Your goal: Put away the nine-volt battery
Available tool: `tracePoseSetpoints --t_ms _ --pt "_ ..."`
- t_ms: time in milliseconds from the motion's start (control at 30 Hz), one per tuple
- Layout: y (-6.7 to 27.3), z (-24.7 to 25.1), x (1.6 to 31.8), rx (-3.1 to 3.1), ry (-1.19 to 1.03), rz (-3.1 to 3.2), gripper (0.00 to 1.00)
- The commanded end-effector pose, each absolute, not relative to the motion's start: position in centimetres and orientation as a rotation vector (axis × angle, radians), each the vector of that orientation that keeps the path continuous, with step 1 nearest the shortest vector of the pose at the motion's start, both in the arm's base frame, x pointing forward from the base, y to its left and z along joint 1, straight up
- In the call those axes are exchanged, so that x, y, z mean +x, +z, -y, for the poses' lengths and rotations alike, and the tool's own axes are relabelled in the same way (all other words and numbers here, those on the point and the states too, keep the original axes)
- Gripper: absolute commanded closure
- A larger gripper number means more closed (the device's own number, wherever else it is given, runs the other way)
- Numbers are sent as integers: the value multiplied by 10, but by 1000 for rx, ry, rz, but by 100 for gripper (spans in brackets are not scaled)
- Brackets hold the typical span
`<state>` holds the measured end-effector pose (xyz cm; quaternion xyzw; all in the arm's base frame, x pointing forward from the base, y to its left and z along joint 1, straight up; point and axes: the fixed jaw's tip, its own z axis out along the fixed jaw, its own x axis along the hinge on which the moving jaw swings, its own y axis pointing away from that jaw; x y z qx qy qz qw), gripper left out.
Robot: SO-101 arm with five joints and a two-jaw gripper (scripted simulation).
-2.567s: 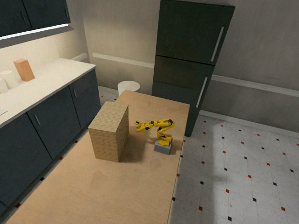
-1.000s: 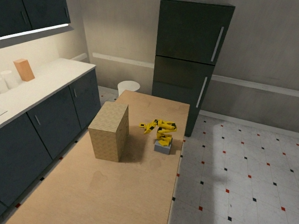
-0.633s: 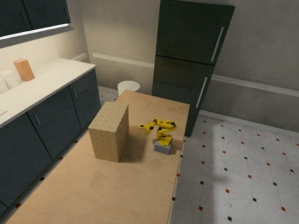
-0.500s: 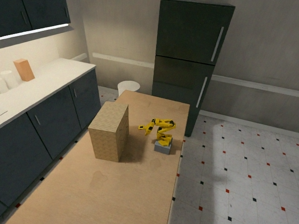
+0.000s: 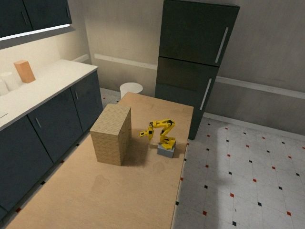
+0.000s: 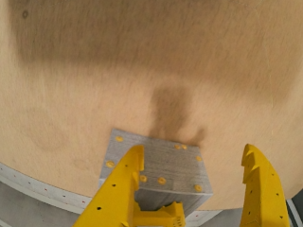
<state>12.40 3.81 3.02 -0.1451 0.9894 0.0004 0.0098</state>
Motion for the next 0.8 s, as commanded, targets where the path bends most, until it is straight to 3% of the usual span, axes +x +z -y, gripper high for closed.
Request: tracePoseSetpoints --t_ms 0,767 --pt "31 -40 124 -489 1 -3098 64" --pt "31 -40 124 -489 1 -3098 60"
